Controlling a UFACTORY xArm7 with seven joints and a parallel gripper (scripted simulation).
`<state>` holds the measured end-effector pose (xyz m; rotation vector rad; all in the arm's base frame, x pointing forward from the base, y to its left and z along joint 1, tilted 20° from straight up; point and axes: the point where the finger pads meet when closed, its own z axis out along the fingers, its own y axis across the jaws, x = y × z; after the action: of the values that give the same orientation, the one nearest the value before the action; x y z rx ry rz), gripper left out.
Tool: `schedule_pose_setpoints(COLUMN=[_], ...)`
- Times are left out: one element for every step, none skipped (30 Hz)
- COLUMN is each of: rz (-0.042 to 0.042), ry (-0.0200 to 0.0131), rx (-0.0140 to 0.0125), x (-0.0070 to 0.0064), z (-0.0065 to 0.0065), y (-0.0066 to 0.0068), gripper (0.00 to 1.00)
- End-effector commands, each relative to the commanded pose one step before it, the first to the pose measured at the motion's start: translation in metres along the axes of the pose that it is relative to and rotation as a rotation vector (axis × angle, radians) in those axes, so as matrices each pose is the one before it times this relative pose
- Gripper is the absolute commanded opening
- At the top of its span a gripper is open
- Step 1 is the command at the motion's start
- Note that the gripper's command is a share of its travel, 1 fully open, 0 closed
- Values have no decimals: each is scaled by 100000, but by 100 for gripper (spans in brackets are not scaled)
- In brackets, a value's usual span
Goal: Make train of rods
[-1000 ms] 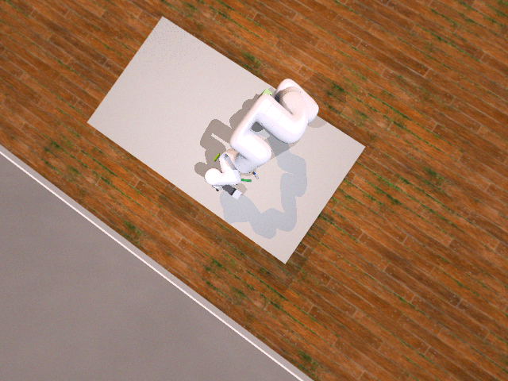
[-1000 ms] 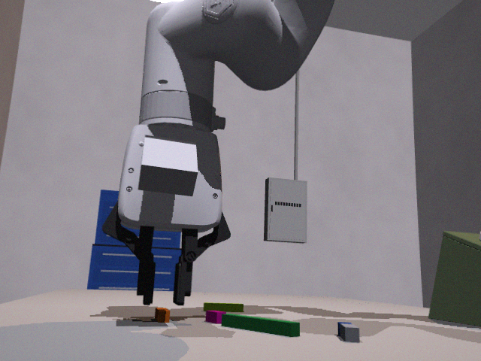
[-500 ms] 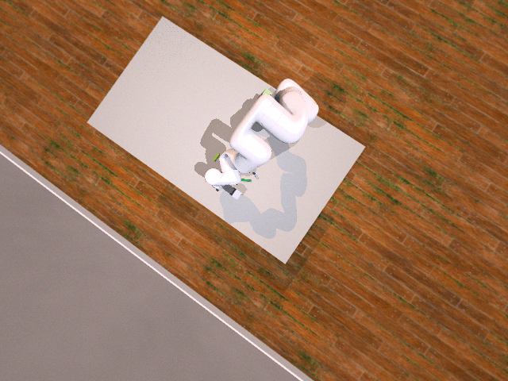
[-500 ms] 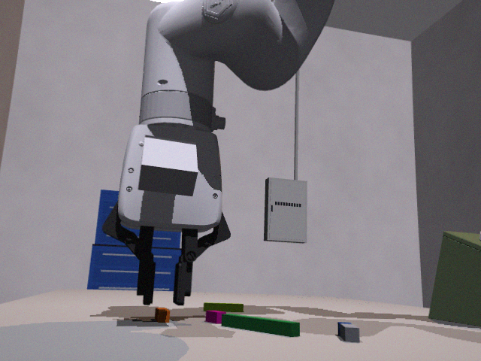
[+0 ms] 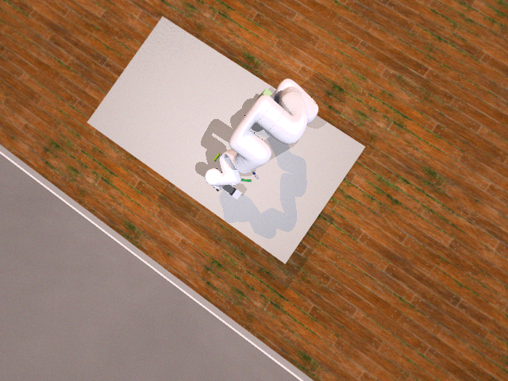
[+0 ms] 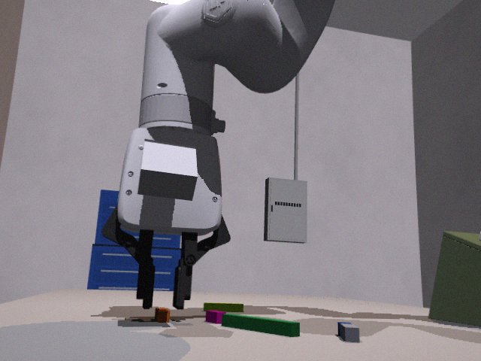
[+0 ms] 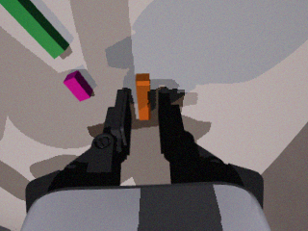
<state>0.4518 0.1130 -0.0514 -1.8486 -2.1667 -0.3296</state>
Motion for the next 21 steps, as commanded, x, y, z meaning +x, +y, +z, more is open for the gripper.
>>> schedule_pose_setpoints(rz=[33,0,0,0,0,-1,0,0,0,0,0,0,0,0,0,0,0,0,0,0,0], ry=[-92,0,0,0,0,0,0,0,0,0,0,0,0,0,0,0,0,0,0,0,0], rx=[-416,0,0,0,0,0,0,0,0,0,0,0,0,0,0,0,0,0,0,0,0], x=[-57,0,0,0,0,0,0,0,0,0,0,0,0,0,0,0,0,0,0,0,0], z=[112,88,88,86,83,78,72,65,0,0,58,49,40,31,23,15,8,3,0,0,0], y=[163,0,0,0,0,0,0,0,0,0,0,0,0,0,0,0,0,0,0,0,0], gripper=[24,24,24,24,24,24,24,24,24,24,24,24,24,24,24,24,24,24,24,24,24])
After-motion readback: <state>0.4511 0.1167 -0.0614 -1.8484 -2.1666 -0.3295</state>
